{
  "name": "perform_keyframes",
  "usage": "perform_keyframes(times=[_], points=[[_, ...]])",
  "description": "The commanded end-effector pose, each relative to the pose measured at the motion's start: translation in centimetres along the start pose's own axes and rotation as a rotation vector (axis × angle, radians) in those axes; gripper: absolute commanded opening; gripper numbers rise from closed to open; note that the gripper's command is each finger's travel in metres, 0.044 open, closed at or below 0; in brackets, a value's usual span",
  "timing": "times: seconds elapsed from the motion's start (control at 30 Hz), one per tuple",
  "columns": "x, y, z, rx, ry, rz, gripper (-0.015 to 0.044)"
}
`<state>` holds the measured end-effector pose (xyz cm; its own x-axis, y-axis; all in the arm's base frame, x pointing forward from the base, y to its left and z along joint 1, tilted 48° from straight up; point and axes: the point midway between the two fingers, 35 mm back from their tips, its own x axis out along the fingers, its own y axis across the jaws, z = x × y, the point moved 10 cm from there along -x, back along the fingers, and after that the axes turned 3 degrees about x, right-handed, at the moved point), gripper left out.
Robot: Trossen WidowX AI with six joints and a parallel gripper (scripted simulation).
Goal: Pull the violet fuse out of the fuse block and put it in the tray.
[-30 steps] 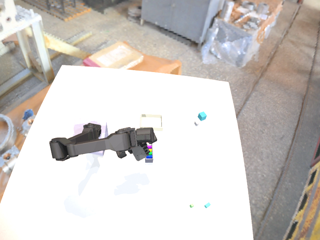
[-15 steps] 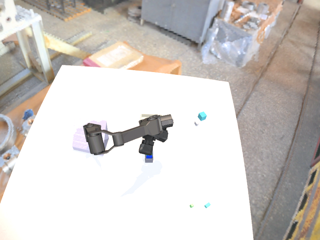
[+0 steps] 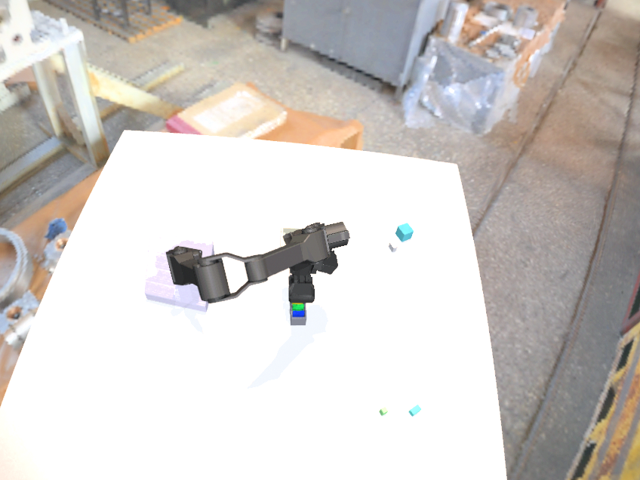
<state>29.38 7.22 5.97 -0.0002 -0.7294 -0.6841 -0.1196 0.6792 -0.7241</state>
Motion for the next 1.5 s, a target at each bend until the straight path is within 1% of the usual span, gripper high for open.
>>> perform_keyframes(times=[0.0,0.97,1.47], points=[[0.3,0.3,0.1,-0.015,-0.001,-0.008,0.0074],[3.1,0.3,0.0,-0.014,0.000,-0.009,0.0074],[3.5,0.3,0.0,-0.014,0.000,-0.009,0.0074]])
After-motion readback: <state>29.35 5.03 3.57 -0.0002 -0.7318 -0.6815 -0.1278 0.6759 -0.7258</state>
